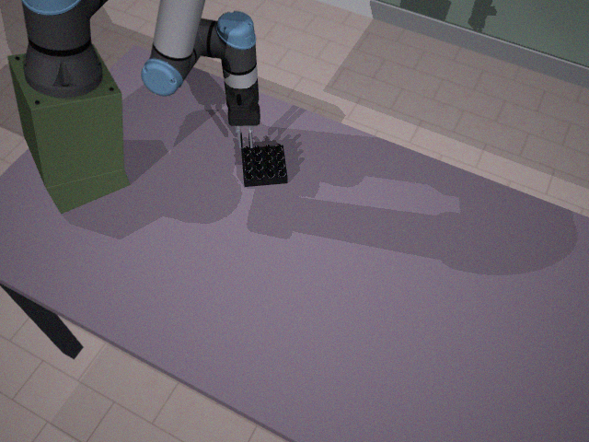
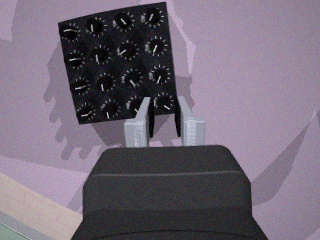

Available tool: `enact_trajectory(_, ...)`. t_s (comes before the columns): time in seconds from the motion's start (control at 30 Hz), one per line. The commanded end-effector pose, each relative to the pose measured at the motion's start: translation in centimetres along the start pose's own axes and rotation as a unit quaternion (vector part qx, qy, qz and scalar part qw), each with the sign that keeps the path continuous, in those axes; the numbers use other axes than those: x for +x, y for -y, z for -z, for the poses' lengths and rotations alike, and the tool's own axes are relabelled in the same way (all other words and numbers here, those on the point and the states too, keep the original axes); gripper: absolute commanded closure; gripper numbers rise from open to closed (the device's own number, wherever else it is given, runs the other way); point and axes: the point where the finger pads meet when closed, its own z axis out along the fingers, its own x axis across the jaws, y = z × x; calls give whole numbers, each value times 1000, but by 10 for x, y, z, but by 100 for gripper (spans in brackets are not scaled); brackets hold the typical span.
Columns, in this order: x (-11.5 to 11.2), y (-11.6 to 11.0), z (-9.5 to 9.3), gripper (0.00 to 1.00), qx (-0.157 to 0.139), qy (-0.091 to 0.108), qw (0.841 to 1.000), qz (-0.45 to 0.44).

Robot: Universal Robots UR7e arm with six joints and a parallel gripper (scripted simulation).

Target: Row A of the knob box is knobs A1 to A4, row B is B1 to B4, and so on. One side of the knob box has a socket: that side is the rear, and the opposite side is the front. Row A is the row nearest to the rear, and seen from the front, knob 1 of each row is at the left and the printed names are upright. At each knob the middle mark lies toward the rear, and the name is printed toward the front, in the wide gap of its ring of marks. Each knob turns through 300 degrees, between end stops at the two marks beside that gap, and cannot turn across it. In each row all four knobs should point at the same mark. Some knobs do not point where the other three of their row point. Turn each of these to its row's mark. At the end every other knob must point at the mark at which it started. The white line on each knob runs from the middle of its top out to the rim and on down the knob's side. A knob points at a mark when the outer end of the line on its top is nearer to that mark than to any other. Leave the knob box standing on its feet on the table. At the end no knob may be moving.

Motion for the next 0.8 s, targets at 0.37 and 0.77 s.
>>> enact_trajectory(0.37, 0, 0, -5, 54, 0, 1, 1000, 0)
enact_trajectory(0.77, 0, 0, -5, 54, 0, 1, 1000, 0)
